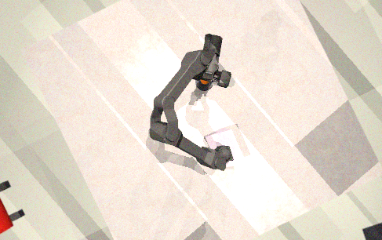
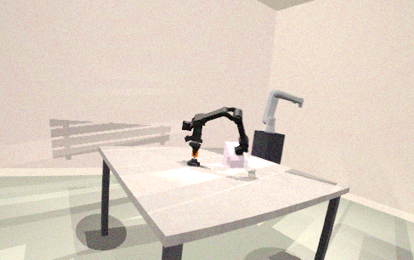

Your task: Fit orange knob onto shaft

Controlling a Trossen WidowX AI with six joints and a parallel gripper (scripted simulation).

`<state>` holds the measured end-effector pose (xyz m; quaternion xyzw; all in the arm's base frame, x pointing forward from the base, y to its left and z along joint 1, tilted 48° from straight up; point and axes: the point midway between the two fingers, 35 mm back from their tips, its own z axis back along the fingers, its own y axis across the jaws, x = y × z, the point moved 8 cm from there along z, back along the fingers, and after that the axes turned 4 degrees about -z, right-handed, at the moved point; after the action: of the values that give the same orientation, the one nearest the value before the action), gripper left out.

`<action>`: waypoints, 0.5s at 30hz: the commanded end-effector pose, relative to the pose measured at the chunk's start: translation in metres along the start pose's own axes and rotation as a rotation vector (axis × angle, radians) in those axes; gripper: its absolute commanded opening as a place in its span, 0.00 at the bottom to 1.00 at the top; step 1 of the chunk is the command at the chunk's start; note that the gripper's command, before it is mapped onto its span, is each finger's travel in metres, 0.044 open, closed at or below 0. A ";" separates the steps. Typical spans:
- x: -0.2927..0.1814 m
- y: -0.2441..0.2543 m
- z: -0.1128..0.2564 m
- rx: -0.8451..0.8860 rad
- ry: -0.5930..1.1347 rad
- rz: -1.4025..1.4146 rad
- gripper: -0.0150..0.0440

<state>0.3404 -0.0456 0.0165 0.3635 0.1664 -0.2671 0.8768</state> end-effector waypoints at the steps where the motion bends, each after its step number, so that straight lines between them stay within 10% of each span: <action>1: 0.001 0.002 0.004 0.004 -0.004 0.014 0.25; 15: 0.002 -0.001 0.003 0.004 -0.004 0.214 0.25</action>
<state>0.3425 -0.0467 0.0170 0.3788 0.1290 -0.1771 0.8992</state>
